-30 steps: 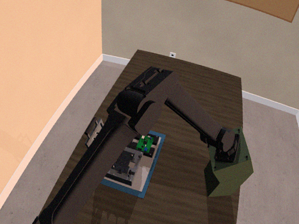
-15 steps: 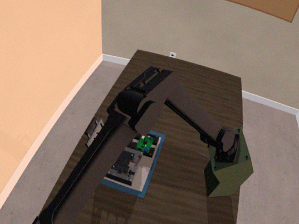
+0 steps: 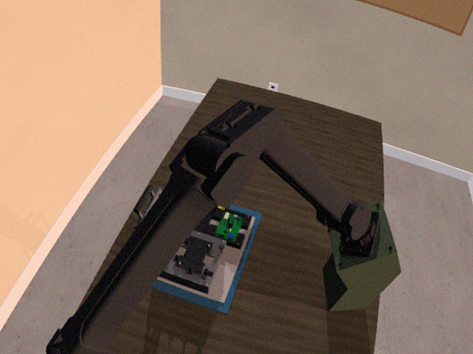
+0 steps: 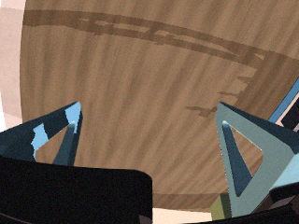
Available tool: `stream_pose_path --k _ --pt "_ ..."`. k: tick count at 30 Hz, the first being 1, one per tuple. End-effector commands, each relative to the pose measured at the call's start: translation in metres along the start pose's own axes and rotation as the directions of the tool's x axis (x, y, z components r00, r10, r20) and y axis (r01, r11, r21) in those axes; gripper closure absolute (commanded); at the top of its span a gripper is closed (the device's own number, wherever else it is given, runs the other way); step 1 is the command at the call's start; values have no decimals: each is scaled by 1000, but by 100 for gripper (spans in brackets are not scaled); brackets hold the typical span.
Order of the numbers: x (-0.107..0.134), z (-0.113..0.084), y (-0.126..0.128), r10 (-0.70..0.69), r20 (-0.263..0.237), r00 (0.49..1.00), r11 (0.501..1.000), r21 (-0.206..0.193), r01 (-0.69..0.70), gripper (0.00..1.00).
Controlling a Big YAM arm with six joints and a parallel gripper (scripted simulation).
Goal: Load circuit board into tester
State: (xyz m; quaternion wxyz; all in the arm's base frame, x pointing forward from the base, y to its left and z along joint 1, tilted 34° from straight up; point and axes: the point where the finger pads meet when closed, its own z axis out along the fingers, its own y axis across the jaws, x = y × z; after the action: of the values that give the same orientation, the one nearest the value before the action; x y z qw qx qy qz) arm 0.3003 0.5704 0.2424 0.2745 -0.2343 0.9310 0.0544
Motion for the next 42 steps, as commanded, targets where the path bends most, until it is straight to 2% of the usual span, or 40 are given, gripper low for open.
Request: stream_pose_path --k 1,4,6,19,21,22,36,38,39,42 --pt "-33 -26 -25 43 67 997 999 -34 -41 0" --pt "-36 -26 -30 49 72 996 998 -36 -47 0" --pt "-50 -27 -52 75 98 992 997 -43 -71 0" --pt "-95 -34 -142 166 208 964 986 -67 -155 0" --pt "-95 -34 -142 166 208 964 986 -67 -155 0" --pt "-104 -38 -165 184 238 954 982 -70 -173 0" --pt "-135 -63 -275 249 390 886 968 -71 -241 0" --pt "-135 -63 -275 249 390 886 968 -71 -241 0" --pt "-138 -70 -299 258 425 868 965 -67 -253 0" --pt "-141 -78 -320 263 456 850 963 -63 -264 0"
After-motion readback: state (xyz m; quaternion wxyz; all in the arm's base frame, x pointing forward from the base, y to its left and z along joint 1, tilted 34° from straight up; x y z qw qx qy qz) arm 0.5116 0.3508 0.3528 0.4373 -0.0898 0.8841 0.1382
